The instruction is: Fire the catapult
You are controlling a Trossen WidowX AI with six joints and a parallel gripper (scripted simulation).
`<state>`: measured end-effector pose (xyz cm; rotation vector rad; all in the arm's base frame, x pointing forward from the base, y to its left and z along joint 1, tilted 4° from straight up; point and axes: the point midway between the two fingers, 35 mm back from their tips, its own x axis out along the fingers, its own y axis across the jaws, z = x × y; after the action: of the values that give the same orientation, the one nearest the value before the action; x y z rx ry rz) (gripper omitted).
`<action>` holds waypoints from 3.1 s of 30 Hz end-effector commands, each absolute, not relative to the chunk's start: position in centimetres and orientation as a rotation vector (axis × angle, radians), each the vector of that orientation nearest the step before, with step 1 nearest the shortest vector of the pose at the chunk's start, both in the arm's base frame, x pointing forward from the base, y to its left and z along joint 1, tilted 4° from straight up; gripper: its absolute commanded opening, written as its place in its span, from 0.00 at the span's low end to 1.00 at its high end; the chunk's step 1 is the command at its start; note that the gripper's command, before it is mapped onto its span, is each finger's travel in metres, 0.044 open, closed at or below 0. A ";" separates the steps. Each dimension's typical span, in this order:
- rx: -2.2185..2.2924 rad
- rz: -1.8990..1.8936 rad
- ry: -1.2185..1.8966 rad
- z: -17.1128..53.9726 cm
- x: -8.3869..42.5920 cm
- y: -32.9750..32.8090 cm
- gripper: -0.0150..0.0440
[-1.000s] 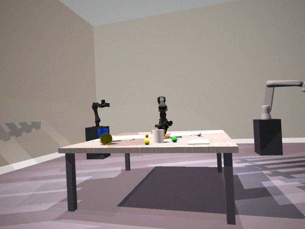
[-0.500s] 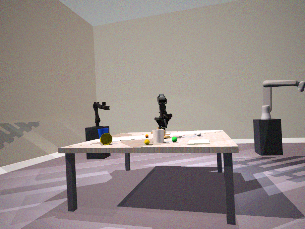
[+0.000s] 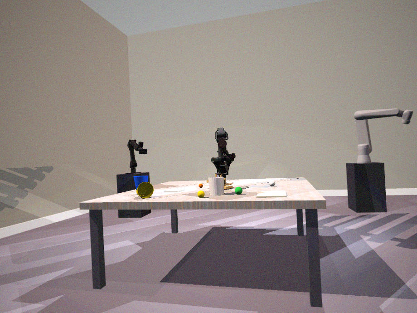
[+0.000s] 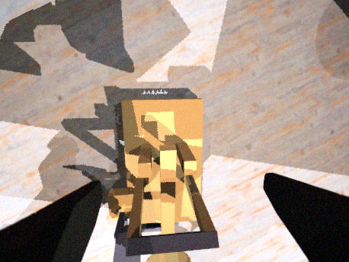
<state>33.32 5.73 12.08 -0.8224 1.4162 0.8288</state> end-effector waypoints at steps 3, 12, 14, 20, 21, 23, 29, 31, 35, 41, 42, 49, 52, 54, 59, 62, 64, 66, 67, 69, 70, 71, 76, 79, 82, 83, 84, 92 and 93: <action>-0.815 0.837 1.445 9.1 32.7 5.6 1.00; -0.815 0.837 1.445 8.2 32.7 5.6 1.00; -0.815 0.837 1.445 7.9 32.7 5.6 1.00; -0.815 0.837 1.445 6.9 32.7 5.6 1.00; -0.815 0.837 1.445 6.8 32.7 5.6 1.00; -0.815 0.837 1.445 6.4 32.6 5.6 1.00; -0.815 0.837 1.445 5.5 32.6 5.6 1.00; -0.815 0.837 1.445 5.1 32.5 5.6 1.00; -0.815 0.837 1.445 4.5 32.5 5.6 1.00; -0.815 0.837 1.445 3.8 32.4 5.6 1.00; -0.815 0.837 1.445 3.8 32.4 5.6 1.00; -0.815 0.837 1.445 3.8 32.4 5.6 1.00; -0.815 0.837 1.445 3.8 32.4 5.6 1.00; -0.818 0.836 1.434 4.1 32.6 5.6 0.91; -0.818 0.836 1.434 4.1 32.6 5.6 0.69; -0.818 0.836 1.434 4.1 32.6 5.6 0.56; -0.818 0.836 1.434 4.1 32.6 5.6 0.50; -0.818 0.836 1.434 4.1 32.6 5.6 0.48; -0.818 0.836 1.434 4.1 32.6 5.6 0.47; -0.818 0.836 1.434 4.1 32.6 5.6 0.44; -0.818 0.836 1.434 4.4 32.6 5.7 0.40; -0.818 0.837 1.435 5.2 32.7 5.7 0.35; -0.816 0.839 1.435 9.1 32.7 5.7 0.25; -0.812 0.834 1.437 9.1 32.7 5.7 0.25; -0.754 0.775 1.461 9.1 32.7 5.7 0.25; -0.729 0.748 1.471 9.1 32.7 5.7 0.25; -0.703 0.721 1.481 9.1 32.7 5.7 0.25; -0.494 0.506 1.545 9.0 32.8 5.6 0.25; -0.468 0.478 1.551 9.0 32.8 5.6 0.25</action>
<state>32.59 5.65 8.65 -0.5527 1.5374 0.5707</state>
